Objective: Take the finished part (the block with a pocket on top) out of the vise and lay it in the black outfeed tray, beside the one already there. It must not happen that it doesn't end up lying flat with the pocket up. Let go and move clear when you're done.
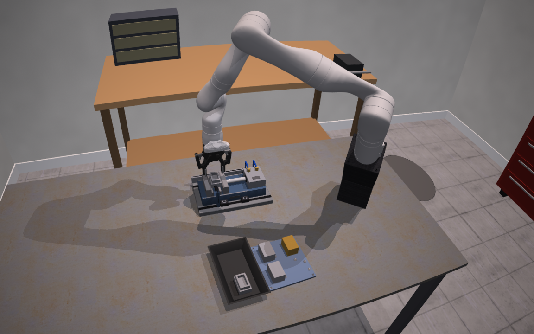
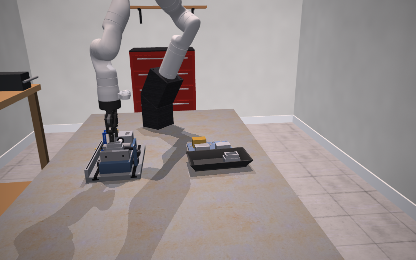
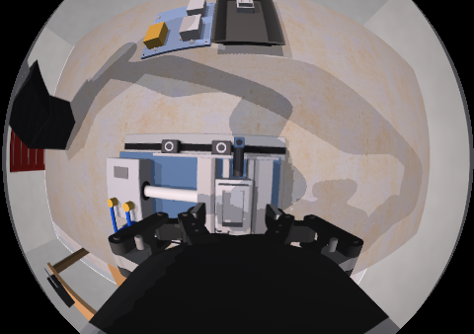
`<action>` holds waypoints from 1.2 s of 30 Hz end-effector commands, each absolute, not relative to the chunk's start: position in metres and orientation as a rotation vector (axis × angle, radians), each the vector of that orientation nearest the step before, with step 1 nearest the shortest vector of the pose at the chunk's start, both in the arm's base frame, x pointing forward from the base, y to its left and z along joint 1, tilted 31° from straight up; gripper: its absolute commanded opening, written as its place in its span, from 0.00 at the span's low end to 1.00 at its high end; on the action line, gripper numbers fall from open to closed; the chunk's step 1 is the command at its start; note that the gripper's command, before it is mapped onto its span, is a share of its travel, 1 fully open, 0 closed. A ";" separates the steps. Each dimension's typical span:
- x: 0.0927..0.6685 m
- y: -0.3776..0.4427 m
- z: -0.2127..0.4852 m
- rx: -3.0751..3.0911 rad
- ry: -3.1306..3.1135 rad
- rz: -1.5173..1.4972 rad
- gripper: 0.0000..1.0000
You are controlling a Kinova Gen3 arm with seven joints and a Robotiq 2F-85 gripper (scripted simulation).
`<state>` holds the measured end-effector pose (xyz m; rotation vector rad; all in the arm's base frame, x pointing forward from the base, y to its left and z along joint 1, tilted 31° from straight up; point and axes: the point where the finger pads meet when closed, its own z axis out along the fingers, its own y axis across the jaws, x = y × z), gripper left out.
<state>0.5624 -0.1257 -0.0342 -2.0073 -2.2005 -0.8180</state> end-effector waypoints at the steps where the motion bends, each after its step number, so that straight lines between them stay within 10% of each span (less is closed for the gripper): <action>1: 0.563 -0.125 -0.034 -2.013 -2.188 -0.819 0.67; 36: 0.560 -0.125 -0.035 -2.013 -2.188 -0.818 0.67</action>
